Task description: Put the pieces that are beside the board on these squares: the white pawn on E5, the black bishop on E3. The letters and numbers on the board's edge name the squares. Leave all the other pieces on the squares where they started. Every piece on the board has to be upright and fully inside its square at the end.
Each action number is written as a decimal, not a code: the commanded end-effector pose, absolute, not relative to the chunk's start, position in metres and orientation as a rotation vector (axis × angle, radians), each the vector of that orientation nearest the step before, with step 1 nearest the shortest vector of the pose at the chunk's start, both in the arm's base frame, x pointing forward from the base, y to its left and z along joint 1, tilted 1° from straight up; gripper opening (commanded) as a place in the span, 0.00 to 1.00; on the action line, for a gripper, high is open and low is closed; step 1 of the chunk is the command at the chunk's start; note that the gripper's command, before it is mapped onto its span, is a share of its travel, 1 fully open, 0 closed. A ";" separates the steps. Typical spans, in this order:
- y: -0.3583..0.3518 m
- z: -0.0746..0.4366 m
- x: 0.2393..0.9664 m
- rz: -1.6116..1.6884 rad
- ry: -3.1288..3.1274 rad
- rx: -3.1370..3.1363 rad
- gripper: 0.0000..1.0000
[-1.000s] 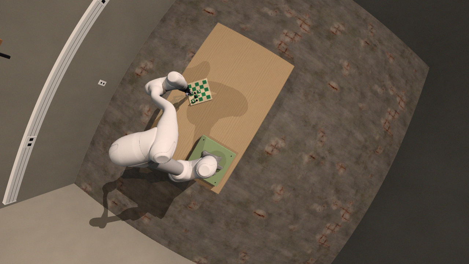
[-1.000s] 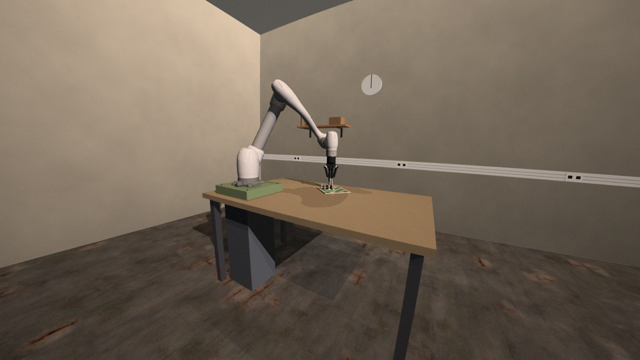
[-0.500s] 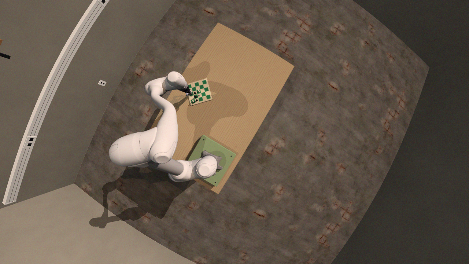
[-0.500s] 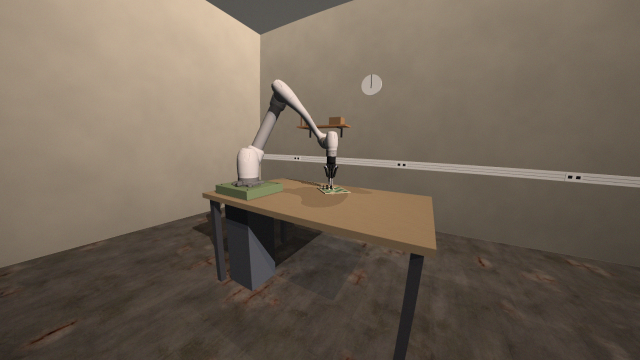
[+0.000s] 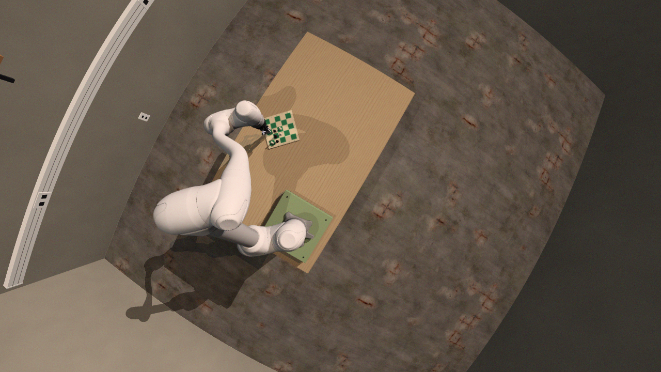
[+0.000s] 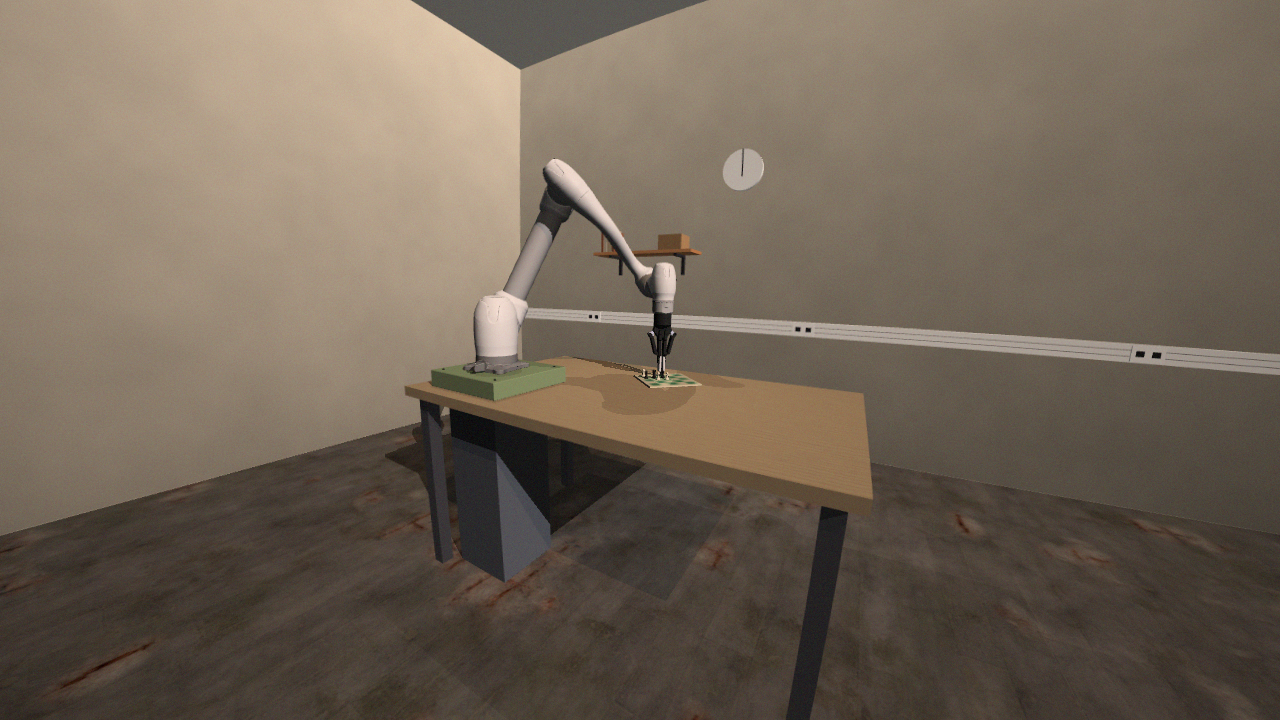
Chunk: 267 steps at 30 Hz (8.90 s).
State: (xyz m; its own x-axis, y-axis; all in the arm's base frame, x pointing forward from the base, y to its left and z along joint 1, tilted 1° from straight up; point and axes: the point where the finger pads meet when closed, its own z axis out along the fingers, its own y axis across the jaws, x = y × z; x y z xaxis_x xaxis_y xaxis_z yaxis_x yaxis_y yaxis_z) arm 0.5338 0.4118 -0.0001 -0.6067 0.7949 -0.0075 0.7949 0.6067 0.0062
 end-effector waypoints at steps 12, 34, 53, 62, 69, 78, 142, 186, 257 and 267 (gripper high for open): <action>0.409 -0.004 0.531 -0.005 2.807 1.391 0.00; 0.410 -0.004 0.530 -0.005 2.808 1.390 0.00; 0.410 -0.004 0.529 -0.005 2.808 1.390 0.00; 0.410 -0.004 0.529 -0.005 2.808 1.390 0.00; 0.410 -0.004 0.529 -0.005 2.808 1.390 0.00; 0.410 -0.004 0.529 -0.005 2.808 1.390 0.00; 0.411 -0.004 0.529 -0.005 2.809 1.387 0.00; 0.411 -0.008 0.529 -0.005 2.809 1.387 0.00; 0.411 -0.001 0.528 -0.005 2.809 1.387 0.22; 0.412 0.034 0.528 -0.005 2.809 1.387 0.22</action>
State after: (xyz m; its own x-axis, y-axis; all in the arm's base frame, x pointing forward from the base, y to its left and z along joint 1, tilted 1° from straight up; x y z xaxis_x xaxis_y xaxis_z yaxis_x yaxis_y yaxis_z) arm 0.5267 0.4090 0.0164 -0.6074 0.7944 -0.0076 0.7944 0.6074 -0.0047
